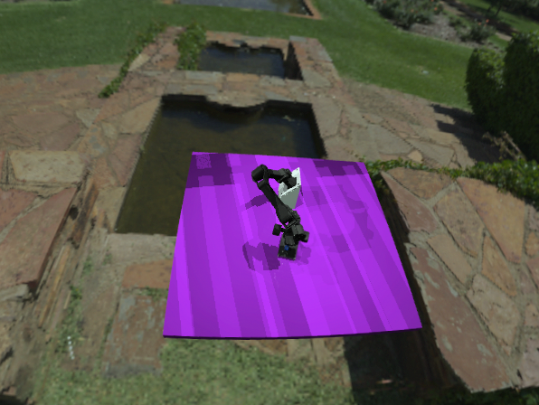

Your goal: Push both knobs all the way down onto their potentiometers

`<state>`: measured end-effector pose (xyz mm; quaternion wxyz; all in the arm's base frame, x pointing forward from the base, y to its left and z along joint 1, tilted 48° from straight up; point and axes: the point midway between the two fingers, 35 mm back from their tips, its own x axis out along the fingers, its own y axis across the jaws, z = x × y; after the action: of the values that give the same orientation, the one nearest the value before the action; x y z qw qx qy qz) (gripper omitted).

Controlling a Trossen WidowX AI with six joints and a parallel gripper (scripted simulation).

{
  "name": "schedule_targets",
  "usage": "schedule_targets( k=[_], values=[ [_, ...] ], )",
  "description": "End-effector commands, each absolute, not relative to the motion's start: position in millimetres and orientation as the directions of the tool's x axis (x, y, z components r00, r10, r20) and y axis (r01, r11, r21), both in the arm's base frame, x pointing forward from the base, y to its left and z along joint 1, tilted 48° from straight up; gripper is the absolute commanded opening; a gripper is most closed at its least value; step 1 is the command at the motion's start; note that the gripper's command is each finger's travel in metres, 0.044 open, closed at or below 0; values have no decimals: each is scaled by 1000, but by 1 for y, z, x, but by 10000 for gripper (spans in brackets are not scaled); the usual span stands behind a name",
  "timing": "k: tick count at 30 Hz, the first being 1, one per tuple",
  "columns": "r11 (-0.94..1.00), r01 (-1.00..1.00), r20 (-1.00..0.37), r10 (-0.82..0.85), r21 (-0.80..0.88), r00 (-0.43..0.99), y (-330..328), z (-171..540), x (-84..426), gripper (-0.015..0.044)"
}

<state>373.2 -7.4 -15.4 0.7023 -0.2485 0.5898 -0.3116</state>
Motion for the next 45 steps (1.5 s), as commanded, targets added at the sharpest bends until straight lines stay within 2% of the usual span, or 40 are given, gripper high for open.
schedule_targets(
  k=[1, 45],
  values=[
    [680, 144, -672, -733, -719, 108, -10, -17, 374, 0],
    [680, 144, -671, -733, -719, 108, -18, -25, 375, 0]
  ],
)
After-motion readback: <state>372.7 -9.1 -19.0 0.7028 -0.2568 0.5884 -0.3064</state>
